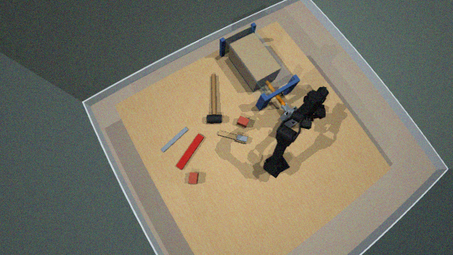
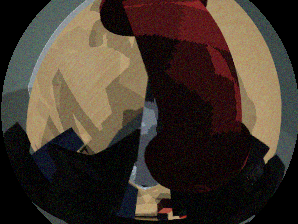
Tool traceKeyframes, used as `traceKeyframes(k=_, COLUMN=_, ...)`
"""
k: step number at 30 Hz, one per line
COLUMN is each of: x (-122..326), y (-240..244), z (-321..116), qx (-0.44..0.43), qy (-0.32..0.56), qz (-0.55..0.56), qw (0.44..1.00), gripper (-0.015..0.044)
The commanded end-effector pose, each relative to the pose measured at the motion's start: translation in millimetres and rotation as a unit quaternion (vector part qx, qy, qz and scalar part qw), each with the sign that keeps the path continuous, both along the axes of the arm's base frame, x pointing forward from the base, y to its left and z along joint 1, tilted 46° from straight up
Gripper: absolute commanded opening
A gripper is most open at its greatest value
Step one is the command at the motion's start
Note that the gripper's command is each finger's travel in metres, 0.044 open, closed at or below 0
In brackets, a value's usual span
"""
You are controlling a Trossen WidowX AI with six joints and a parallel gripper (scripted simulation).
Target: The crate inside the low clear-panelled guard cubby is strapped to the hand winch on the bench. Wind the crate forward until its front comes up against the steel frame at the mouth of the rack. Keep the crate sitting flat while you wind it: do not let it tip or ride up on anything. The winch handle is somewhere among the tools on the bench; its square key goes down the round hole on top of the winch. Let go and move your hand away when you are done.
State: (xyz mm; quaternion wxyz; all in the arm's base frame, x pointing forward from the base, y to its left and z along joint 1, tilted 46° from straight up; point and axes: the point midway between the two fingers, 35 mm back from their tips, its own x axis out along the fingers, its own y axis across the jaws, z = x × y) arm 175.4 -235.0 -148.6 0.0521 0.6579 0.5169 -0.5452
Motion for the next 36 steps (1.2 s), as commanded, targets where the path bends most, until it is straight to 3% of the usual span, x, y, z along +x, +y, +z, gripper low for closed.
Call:
traceKeyframes(k=1, x=-1.6, y=2.3, z=0.2, qx=0.0, qy=0.016, qz=-0.016, qw=1.0, gripper=0.0)
traceKeyframes(k=36, x=-9.6, y=13.6, z=4.5, qx=-0.008, qy=0.124, qz=-0.127, qw=0.984, gripper=0.0)
